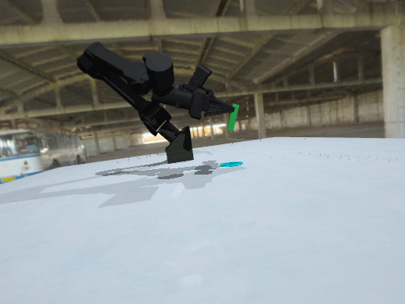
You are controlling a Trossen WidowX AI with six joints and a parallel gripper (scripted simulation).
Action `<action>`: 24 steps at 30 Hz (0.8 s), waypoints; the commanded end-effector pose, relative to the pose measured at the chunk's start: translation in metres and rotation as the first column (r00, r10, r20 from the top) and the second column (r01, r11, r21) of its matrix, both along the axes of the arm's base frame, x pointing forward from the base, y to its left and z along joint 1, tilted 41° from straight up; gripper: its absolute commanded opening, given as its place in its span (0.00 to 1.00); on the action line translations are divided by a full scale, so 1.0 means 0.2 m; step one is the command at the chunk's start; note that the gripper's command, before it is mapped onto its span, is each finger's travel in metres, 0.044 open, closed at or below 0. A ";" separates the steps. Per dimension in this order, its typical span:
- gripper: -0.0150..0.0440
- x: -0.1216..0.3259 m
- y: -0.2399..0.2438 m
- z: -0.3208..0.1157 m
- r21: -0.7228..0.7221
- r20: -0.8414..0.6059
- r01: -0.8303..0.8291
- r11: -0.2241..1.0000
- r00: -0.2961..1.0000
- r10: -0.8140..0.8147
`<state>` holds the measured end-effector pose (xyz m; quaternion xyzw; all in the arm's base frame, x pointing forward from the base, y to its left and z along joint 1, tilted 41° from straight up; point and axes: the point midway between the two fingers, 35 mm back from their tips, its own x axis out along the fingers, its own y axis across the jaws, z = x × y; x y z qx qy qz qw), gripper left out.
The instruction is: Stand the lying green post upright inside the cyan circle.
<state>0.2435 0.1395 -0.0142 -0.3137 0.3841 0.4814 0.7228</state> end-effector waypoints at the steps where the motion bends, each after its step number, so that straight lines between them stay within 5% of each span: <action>1: 0.29 0.00 0.00 0.02 0.028 0.034 -0.016 0.999 0.999 0.015; 24: 0.29 -0.03 -0.02 0.08 0.127 0.177 -0.082 0.989 0.982 0.059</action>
